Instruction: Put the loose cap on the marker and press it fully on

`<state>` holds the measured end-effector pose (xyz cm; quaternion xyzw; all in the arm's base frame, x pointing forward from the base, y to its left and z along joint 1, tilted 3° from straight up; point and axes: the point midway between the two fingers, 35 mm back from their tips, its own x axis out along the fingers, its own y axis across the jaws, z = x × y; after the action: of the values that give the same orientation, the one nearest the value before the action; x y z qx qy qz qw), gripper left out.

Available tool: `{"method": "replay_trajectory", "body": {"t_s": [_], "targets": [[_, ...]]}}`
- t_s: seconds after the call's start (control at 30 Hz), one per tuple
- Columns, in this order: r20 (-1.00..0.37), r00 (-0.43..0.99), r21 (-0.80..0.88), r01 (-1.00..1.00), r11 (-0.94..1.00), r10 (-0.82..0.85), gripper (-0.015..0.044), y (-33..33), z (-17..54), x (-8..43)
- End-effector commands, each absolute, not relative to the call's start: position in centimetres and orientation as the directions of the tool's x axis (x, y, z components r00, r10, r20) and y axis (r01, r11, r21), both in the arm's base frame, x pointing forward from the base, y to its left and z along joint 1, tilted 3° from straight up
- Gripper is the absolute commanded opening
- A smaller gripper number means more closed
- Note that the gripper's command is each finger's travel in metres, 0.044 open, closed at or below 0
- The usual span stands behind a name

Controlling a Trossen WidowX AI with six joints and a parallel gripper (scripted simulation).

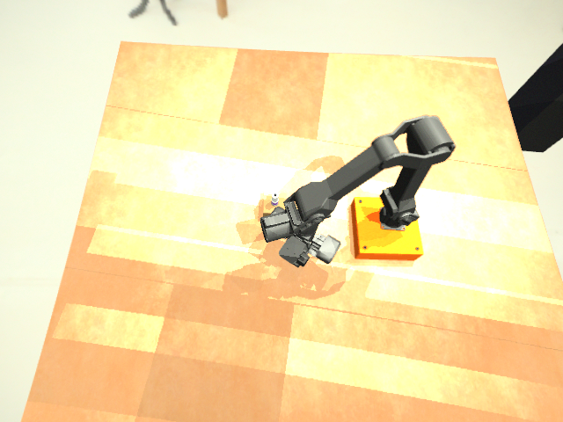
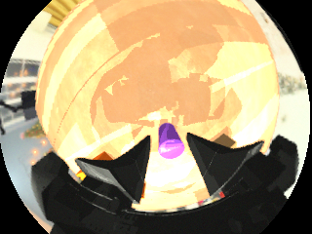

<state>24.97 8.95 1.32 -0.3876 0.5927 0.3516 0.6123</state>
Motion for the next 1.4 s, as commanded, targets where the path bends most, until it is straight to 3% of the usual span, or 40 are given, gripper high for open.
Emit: {"method": "replay_trajectory", "body": {"t_s": [0.0, 0.17, 0.3, 0.6, 0.7, 1.37], "targets": [[-0.998, 0.048, -0.058, -0.892, 0.449, -0.033, 0.0246, 8.8, 0.6, 24.9], [-0.998, 0.048, -0.057, -0.892, 0.449, -0.033, 0.0246, 8.8, 0.0, 24.9], [-0.998, 0.048, -0.057, -0.892, 0.449, -0.033, 0.0141, 8.8, 0.0, 24.9], [-0.998, 0.048, -0.057, -0.892, 0.449, -0.033, 0.0081, 8.8, 0.0, 24.9], [-0.998, 0.048, -0.057, -0.892, 0.449, -0.033, 0.0002, 8.8, 0.5, 24.9], [-0.998, 0.048, -0.057, -0.892, 0.449, -0.033, 0.0000, 9.0, 6.1, 24.7]]}}
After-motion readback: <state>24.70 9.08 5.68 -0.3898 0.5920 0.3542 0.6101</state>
